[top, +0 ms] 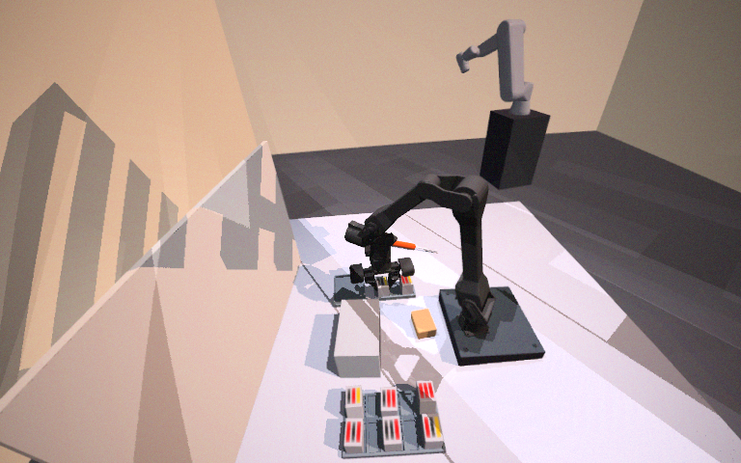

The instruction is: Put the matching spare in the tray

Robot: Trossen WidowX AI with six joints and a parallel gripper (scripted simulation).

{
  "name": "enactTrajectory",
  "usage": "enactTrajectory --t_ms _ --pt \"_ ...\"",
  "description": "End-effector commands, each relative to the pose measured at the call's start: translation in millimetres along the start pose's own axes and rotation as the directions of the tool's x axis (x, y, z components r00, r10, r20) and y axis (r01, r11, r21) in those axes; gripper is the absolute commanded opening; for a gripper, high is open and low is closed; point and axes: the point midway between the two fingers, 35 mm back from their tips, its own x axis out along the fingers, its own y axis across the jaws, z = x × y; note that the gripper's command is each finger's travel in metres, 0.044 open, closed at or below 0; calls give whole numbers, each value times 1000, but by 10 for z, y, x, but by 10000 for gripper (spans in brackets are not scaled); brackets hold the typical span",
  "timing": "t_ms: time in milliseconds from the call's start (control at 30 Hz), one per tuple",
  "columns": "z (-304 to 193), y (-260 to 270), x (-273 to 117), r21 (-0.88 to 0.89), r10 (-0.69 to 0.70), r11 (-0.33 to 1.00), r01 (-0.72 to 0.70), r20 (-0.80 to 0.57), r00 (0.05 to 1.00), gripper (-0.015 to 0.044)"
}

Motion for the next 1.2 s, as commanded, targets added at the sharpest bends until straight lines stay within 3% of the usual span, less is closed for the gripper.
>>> enactTrajectory --t_ms 0,400,633,1167 --pt "1 2 -11 0 0 1000 0 0 1000 0" --pt "7 5 -746 2 -3 1000 3 -1 1000 0" --pt "19 11 -781 -2 -3 1000 3 2 1000 0" --pt "76 39 -1459 2 -3 1000 3 0 1000 0"
